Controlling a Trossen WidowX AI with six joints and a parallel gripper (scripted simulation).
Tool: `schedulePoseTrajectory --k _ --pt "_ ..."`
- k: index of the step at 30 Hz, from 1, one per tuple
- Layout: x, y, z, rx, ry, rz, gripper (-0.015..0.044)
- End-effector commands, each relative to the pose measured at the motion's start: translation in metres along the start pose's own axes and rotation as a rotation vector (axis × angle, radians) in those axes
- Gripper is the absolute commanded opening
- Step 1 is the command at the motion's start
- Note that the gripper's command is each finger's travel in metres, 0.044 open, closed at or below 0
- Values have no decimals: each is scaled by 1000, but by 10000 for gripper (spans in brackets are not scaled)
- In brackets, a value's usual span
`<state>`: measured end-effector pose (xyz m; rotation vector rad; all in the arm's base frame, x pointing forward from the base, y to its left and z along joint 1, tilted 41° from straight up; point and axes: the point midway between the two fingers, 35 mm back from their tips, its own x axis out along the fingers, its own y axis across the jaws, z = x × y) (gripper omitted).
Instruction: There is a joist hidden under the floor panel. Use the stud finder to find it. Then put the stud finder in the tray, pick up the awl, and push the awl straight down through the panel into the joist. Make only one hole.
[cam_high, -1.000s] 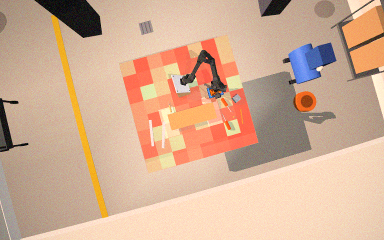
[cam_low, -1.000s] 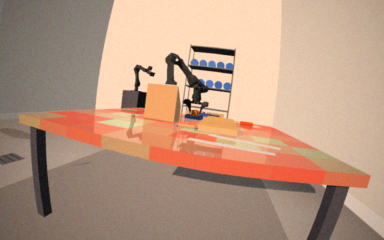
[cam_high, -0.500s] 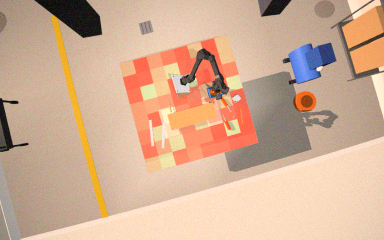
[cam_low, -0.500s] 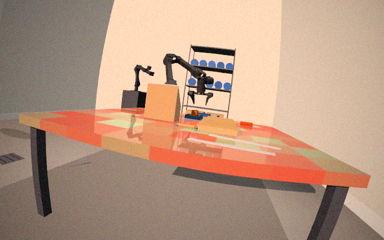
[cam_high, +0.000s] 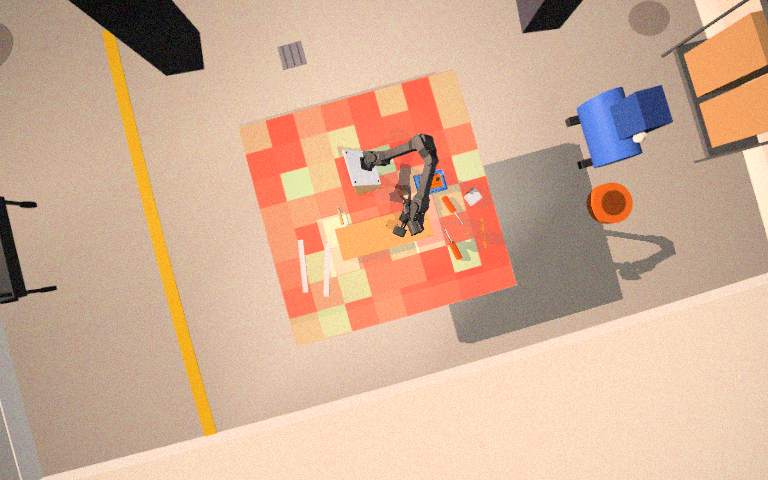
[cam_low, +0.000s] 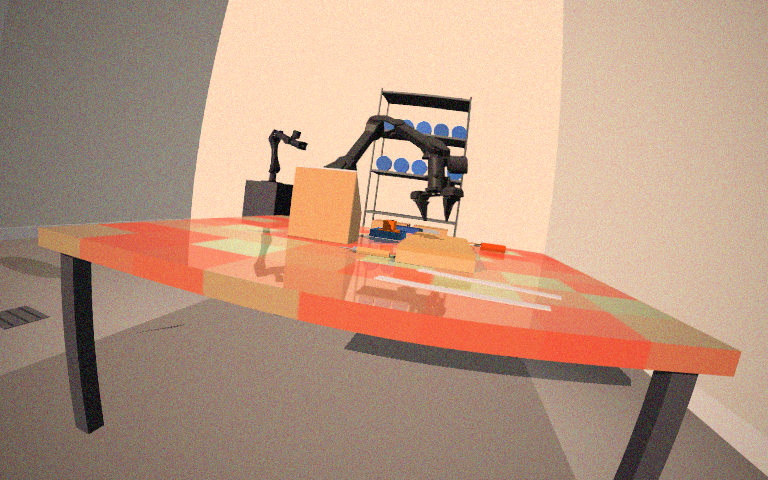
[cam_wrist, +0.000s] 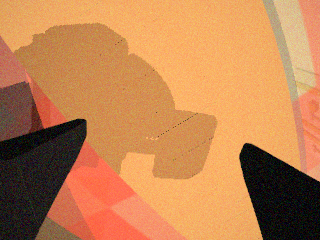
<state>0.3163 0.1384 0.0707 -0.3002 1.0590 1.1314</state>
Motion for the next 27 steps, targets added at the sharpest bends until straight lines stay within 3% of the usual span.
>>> schedulePoseTrajectory --k 1,9,17,27 --pt "8 -52 -48 174 63 -8 440" --pt "23 -124 -174 534 137 32 440" --pt "51 -132 -307 867 148 145 440" --pt "55 -130 -317 892 146 156 440"
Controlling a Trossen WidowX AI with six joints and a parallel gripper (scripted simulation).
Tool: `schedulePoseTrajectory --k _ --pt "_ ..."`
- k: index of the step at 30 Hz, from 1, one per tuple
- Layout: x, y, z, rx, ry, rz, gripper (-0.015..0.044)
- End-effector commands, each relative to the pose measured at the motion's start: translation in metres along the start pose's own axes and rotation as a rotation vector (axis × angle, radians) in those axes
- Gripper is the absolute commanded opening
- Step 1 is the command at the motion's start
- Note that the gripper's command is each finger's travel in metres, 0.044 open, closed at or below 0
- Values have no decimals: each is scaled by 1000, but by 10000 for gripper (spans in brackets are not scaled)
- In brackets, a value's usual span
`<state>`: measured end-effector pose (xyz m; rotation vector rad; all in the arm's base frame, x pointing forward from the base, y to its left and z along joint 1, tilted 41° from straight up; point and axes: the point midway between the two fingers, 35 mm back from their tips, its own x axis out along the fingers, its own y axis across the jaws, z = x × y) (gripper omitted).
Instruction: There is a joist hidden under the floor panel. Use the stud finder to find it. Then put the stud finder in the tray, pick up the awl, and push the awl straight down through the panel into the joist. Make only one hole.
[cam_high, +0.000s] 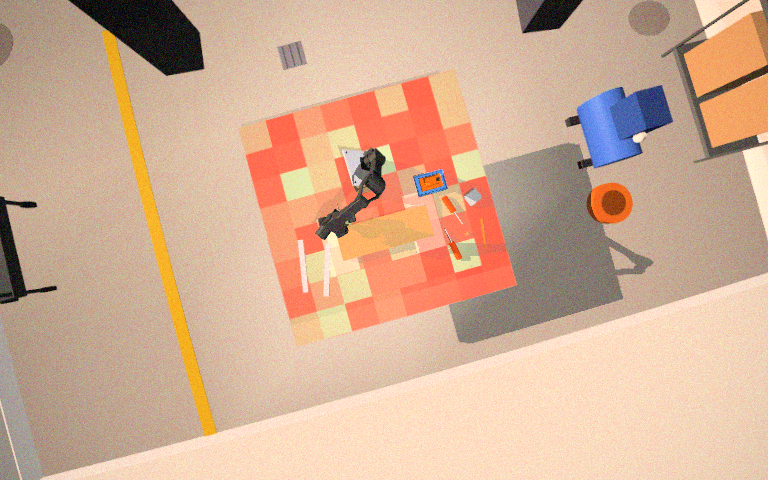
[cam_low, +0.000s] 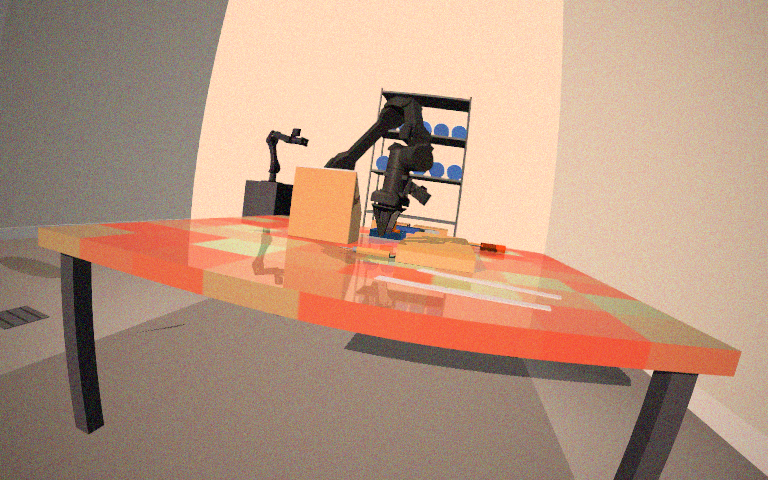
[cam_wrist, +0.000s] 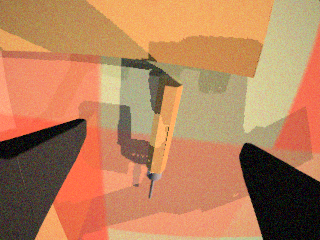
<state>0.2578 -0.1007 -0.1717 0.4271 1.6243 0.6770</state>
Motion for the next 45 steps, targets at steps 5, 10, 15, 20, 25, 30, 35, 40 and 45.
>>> schedulePoseTrajectory --k 5,10,15,20,25,30,35,40,45 --pt "9 -2 2 -5 2 -4 440" --pt "17 -2 2 -5 2 -4 440" --pt "25 -2 3 -5 1 -3 440" --pt "33 -2 4 -5 1 -3 440" --pt "41 -1 4 -5 1 -3 440" --pt "49 -1 4 -6 1 -2 440" --pt "50 -1 4 -6 1 -2 440" --pt "50 -1 4 -6 1 -2 335" --pt "50 -1 4 -6 1 -2 204"
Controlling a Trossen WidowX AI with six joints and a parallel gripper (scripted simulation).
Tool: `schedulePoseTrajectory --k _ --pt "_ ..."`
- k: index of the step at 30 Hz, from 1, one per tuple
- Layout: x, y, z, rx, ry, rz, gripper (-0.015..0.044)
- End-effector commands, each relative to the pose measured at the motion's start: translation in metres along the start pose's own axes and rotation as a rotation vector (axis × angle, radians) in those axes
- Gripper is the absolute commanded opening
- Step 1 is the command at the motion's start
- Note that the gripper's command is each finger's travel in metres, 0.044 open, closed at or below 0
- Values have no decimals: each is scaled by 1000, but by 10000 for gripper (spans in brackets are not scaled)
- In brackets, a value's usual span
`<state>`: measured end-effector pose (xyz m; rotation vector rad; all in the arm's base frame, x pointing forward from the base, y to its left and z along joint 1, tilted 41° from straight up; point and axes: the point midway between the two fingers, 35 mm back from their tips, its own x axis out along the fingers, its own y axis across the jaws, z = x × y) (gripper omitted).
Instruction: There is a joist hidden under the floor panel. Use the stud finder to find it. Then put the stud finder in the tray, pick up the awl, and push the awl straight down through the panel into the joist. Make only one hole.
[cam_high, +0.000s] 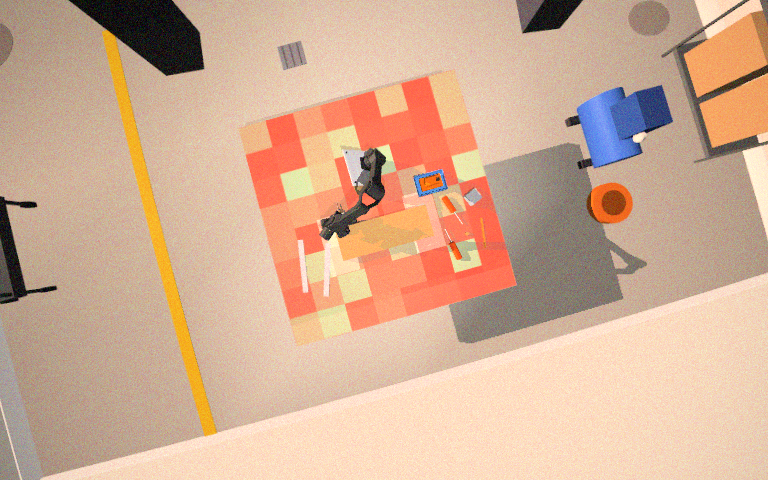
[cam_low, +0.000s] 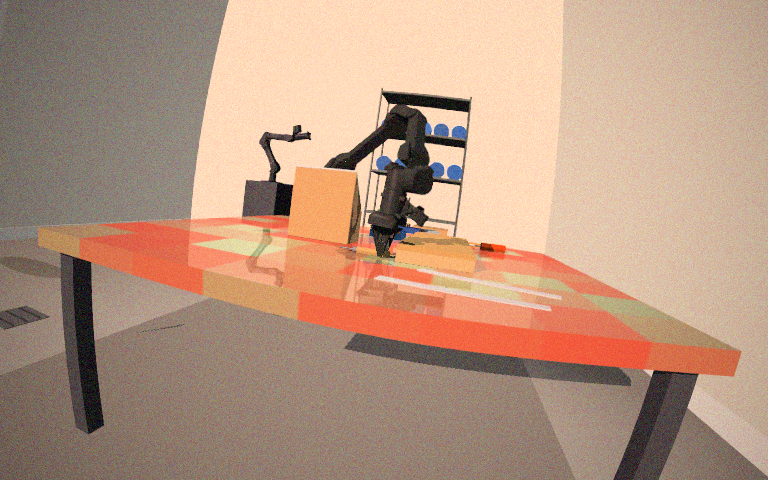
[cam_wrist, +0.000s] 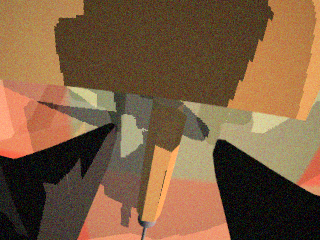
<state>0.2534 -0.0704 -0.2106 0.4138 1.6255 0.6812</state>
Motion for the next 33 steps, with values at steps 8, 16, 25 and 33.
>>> schedulePoseTrajectory --k 8,16,25,33 --pt "1 1 0 4 -3 4 53" --pt "-21 -2 2 4 -4 2 0" --pt "-108 -3 -6 5 -2 -1 0" --pt "-123 -3 -10 17 -20 -10 0"
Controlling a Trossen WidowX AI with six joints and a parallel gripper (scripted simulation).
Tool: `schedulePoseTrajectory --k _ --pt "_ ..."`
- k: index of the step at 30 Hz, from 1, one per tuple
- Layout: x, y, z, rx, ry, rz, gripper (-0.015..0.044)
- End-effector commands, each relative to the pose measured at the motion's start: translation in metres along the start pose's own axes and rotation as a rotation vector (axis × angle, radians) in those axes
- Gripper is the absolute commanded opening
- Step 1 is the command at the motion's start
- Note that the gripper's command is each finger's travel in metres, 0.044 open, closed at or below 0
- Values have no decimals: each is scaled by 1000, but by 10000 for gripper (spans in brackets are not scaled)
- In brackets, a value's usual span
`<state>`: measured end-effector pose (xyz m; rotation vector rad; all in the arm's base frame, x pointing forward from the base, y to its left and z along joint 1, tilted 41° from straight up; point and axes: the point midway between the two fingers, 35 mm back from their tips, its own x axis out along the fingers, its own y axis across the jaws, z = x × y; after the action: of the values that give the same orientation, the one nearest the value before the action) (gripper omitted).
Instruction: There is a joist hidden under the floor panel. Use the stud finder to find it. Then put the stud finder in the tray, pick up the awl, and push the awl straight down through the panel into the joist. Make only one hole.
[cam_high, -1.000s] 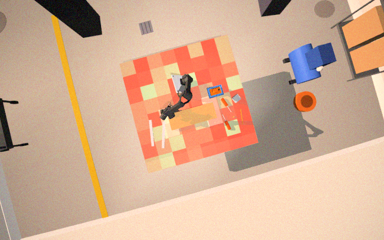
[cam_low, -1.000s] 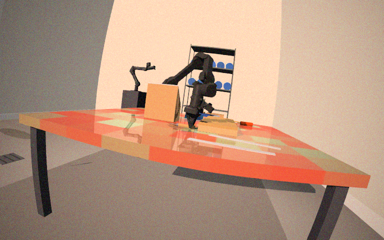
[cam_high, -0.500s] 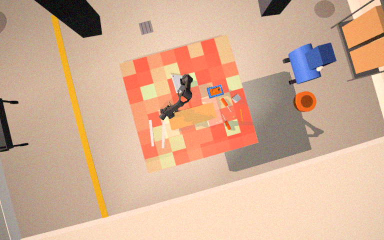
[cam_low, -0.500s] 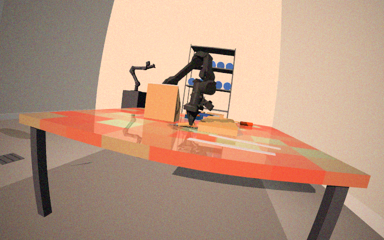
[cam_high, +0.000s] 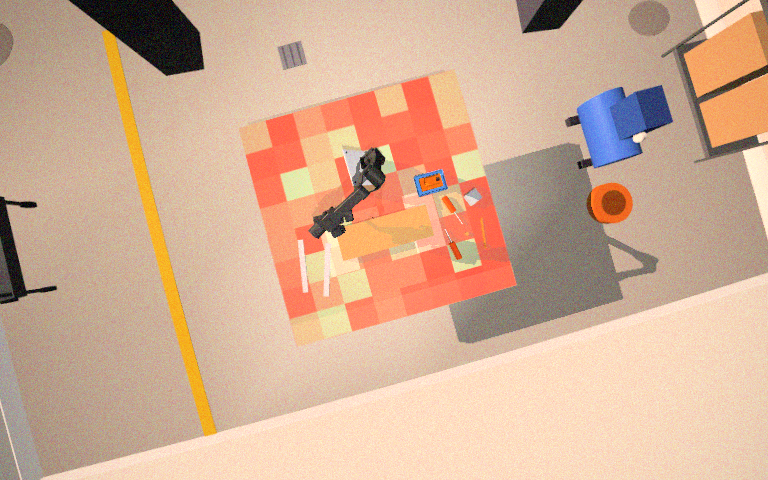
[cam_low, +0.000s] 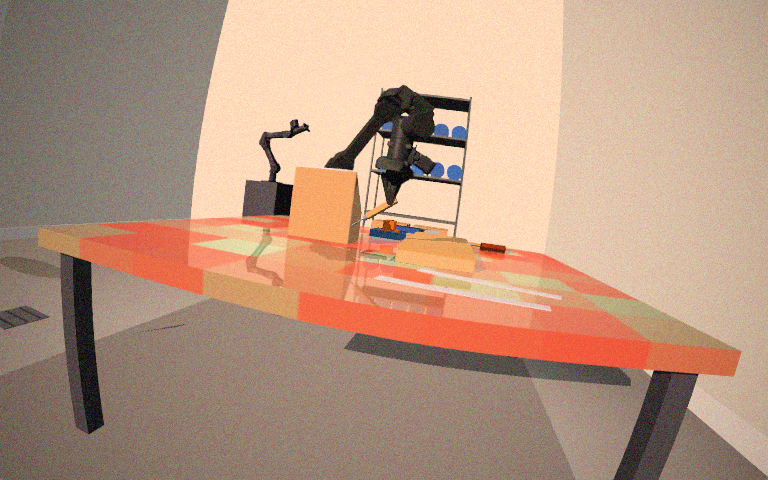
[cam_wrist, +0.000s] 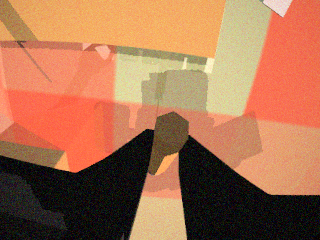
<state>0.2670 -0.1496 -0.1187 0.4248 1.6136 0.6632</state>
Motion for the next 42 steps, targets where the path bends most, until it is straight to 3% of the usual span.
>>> schedulePoseTrajectory --k 1,42 --pt "-2 -2 -3 12 -14 -13 0" --pt "-50 -42 -63 428 -783 -340 0"
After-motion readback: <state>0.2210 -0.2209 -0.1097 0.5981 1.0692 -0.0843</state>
